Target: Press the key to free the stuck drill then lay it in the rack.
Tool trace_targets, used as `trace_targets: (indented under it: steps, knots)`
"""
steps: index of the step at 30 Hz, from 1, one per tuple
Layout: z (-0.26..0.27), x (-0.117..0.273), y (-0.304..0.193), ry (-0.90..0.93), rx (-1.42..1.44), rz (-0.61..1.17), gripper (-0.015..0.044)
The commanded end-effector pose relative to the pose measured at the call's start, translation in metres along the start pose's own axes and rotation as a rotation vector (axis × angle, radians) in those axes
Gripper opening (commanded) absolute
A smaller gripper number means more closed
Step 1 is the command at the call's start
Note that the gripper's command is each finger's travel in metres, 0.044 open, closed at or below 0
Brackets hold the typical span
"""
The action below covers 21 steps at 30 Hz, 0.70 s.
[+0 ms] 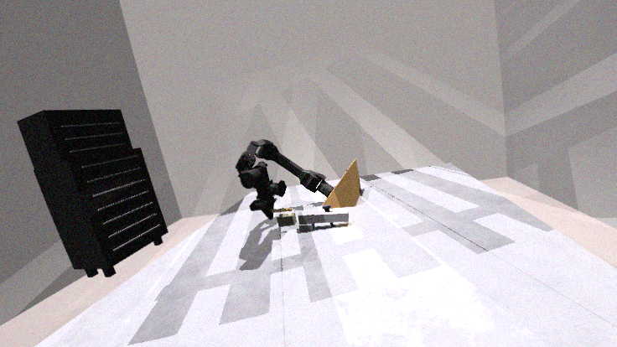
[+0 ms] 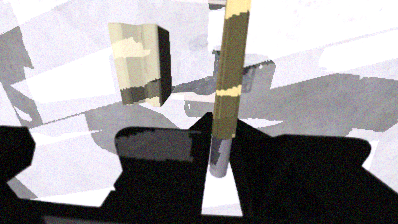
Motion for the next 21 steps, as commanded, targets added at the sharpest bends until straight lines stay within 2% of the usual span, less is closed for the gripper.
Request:
trace_targets:
  steps: [1, 21]
  knots:
    - [-0.001, 0.003, 0.000, -0.002, -0.006, -0.001, 0.0000]
    - [0.010, 0.007, -0.005, -0.002, -0.006, -0.001, 0.0000]
Point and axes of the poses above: the point midway between the two fingers, 35 mm back from their tips, its own x axis back along the fingers, its own z axis across the jaws, y = z × x, the point moved 7 cm from there along x, back along the fingers, and after that the axes turned 10 degrees about -x, right-handed, at the moved point
